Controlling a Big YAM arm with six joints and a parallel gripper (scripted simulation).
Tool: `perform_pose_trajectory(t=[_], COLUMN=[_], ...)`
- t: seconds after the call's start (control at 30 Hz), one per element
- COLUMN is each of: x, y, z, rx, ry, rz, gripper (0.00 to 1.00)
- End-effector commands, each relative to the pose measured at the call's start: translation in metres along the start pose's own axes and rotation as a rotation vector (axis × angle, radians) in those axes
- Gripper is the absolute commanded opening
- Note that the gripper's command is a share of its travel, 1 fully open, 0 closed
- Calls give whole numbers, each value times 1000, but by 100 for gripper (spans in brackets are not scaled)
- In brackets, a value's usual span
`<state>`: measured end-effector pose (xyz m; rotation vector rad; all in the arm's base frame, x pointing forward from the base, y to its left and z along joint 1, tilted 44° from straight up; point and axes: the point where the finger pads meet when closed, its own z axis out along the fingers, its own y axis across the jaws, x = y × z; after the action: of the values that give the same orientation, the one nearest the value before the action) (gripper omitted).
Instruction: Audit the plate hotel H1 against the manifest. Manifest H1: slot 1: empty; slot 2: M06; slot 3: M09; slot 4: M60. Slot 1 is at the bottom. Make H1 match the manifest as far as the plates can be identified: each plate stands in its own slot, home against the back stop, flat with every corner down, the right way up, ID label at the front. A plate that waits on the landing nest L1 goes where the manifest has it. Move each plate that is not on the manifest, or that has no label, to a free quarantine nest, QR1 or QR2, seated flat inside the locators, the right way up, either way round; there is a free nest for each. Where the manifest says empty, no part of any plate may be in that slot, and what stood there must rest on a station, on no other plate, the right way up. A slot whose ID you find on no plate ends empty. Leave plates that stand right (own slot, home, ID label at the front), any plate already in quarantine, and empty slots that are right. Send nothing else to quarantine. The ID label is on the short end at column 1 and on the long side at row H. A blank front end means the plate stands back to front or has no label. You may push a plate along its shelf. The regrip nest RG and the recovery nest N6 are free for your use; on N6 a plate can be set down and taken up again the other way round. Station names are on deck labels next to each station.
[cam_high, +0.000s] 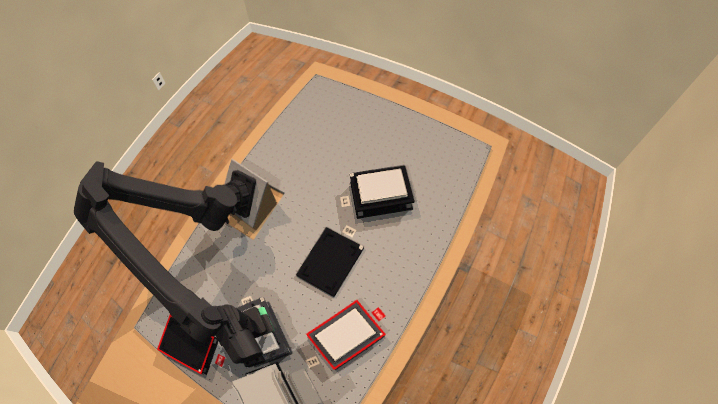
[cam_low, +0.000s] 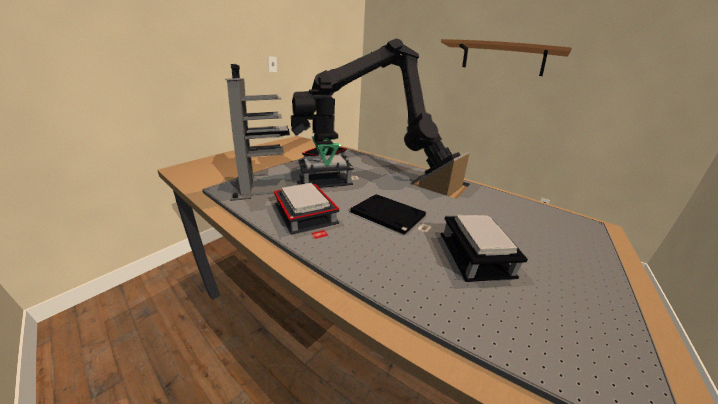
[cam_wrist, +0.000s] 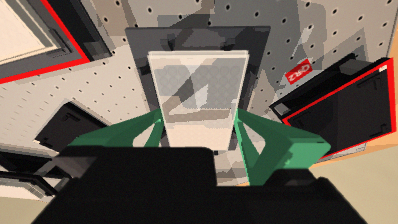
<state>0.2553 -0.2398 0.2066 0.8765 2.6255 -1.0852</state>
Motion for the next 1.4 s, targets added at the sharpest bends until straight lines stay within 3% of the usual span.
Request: perform_pose_trajectory(t=[0.0,0.43,0.6,0.87,0.97,1.37], x=[-11,-12,-18,-11,-18,-17], y=[-4,-6,-2,-2,-8,-6], z=[-4,0,-15,-20,-31,-41], rx=[-1,3,-4,-4,-8,-8], ry=[-16,-4,-22,-22,-43,-39], rz=[10,6,8,7,27,24], gripper=[86,86,86,86,86,86])
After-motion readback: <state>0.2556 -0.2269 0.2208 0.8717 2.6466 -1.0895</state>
